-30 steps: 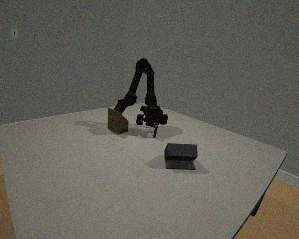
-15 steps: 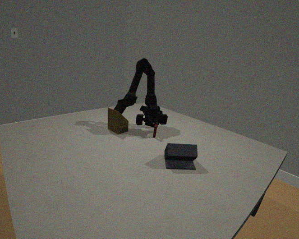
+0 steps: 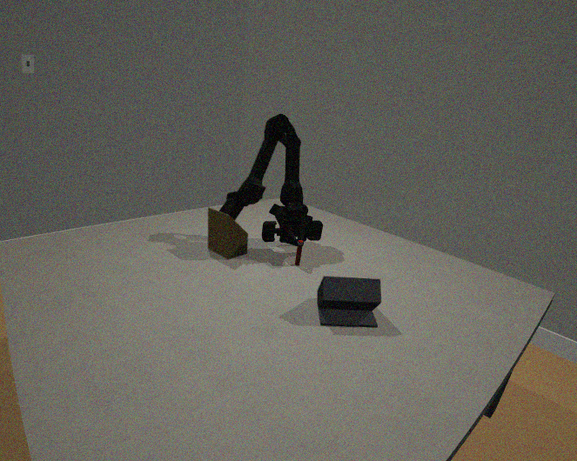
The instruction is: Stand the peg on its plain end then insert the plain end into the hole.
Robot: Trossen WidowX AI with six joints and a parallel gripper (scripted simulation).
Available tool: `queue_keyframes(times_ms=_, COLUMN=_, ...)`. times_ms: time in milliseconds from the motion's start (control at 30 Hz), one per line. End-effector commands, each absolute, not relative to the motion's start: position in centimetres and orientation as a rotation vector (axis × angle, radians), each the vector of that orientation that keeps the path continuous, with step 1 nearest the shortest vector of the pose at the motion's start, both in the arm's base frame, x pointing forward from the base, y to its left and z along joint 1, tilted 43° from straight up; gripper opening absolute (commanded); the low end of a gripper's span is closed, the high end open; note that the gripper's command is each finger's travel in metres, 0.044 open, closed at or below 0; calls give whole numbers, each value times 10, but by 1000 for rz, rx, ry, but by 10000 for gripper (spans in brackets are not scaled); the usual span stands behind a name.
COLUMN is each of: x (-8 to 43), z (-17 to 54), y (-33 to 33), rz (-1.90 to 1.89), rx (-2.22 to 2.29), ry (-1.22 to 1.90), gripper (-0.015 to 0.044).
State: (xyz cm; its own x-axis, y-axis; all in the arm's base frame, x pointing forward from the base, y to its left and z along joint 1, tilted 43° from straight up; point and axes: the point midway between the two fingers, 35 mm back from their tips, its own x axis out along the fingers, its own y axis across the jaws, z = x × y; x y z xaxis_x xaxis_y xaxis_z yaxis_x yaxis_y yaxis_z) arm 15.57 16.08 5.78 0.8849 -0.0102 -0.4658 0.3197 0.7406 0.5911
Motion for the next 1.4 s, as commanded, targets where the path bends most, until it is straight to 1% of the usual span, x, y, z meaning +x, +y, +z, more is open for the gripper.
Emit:
queue_keyframes(times_ms=0, x=154, z=57, y=162, rz=-187, rx=719, ry=459, gripper=49)
queue_keyframes(times_ms=1067, x=150, z=56, y=162, rz=-214, rx=735, ry=408, gripper=49)
queue_keyframes(times_ms=1100, x=151, z=56, y=160, rz=-214, rx=736, ry=407, gripper=56)
queue_keyframes(times_ms=1200, x=151, z=56, y=160, rz=-215, rx=736, ry=405, gripper=130)
queue_keyframes(times_ms=1367, x=151, z=56, y=160, rz=-215, rx=736, ry=405, gripper=130)
